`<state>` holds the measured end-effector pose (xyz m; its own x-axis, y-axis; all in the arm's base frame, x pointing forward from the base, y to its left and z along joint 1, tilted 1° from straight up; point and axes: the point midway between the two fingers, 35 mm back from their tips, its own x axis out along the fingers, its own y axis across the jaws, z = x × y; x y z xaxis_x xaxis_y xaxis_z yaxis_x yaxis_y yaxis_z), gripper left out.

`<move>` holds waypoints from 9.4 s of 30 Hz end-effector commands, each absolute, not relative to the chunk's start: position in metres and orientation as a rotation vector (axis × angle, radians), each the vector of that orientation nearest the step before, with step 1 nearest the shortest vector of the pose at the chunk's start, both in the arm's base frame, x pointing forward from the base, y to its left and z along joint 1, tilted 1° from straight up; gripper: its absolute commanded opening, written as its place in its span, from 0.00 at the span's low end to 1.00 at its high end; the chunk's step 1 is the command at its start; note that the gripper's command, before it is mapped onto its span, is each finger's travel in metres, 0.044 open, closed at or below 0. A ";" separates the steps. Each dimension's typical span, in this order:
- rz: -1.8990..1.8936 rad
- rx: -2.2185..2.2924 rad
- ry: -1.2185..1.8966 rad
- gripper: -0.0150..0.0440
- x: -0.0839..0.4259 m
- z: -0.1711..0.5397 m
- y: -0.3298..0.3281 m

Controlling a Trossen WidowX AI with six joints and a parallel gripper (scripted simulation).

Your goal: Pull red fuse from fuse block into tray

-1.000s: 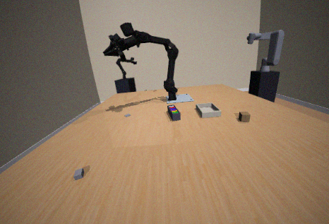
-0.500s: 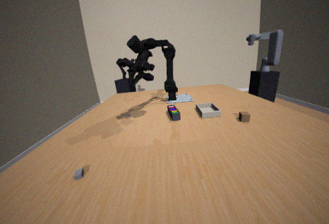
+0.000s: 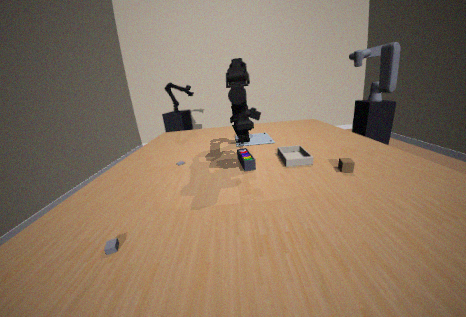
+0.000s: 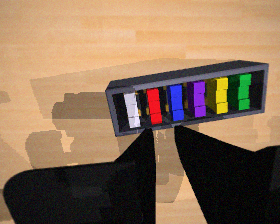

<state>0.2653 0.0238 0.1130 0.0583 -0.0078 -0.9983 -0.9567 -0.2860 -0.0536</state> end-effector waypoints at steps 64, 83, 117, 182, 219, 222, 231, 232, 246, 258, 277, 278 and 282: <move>1.437 -1.476 1.017 0.37 0.266 0.069 0.028; 1.431 -1.475 1.022 0.26 0.266 0.069 0.027; 1.433 -1.475 1.020 0.25 0.266 0.084 0.028; 1.437 -1.475 1.016 0.25 0.265 0.130 0.031; 1.445 -1.461 1.001 0.25 0.253 0.131 0.230; 1.445 -1.461 1.001 0.25 0.252 0.131 0.231; 1.445 -1.461 1.000 0.25 0.253 0.119 0.231; 1.445 -1.461 1.000 0.25 0.253 0.118 0.231; 1.445 -1.461 1.001 0.25 0.253 0.095 0.231; 1.447 -1.467 0.994 0.57 0.254 0.095 0.231; 1.445 -1.461 1.001 0.81 0.252 0.131 0.231; 1.445 -1.461 1.001 0.81 0.252 0.131 0.231; 1.445 -1.467 0.990 0.81 0.253 0.132 0.231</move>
